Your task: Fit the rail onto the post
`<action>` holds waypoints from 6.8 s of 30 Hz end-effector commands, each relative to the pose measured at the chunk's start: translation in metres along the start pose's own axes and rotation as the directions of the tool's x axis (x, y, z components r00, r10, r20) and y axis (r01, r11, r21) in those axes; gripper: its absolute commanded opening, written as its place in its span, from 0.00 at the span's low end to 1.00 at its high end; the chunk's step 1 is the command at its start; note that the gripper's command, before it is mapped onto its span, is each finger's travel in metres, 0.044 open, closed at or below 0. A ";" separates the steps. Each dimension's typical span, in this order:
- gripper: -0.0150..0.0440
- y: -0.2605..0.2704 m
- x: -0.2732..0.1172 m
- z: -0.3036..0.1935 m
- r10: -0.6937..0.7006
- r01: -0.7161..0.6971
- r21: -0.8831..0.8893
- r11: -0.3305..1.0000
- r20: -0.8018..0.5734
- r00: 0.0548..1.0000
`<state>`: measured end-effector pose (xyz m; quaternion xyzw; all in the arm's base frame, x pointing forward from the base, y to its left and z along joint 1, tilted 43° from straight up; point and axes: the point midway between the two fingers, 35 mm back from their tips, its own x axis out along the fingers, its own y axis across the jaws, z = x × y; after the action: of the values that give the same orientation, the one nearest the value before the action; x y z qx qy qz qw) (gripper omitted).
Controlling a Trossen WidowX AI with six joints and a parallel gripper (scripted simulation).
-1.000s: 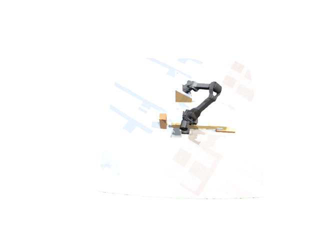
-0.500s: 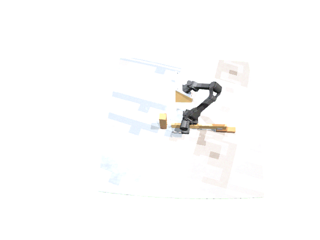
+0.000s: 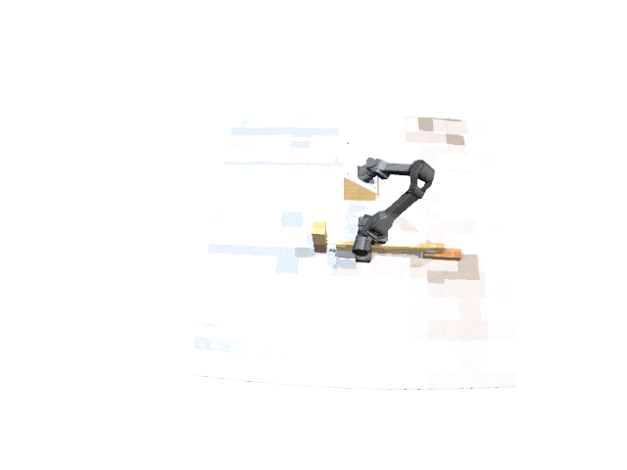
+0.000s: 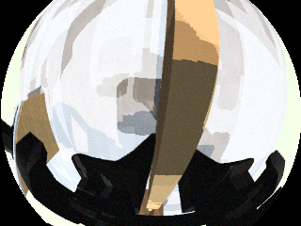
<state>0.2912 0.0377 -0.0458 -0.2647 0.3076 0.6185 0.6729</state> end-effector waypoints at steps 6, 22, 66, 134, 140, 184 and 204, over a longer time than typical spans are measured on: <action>0.25 0.000 -0.005 0.000 0.001 -0.001 0.001 1.000 0.003 1.000; 0.25 -0.003 -0.013 0.000 0.001 -0.001 0.000 1.000 0.003 1.000; 0.25 -0.004 -0.030 0.000 0.001 -0.001 0.000 1.000 0.002 1.000; 0.25 -0.001 -0.028 -0.004 0.001 -0.001 0.000 1.000 0.002 1.000; 0.25 -0.001 -0.028 -0.006 0.001 -0.001 0.000 1.000 0.002 1.000; 0.25 -0.003 -0.029 -0.019 0.000 0.000 0.000 1.000 0.001 1.000; 0.25 -0.002 -0.029 -0.025 0.000 0.000 0.000 1.000 0.001 1.000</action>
<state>0.2887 0.0026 -0.0409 -0.2623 0.3080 0.6214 0.6710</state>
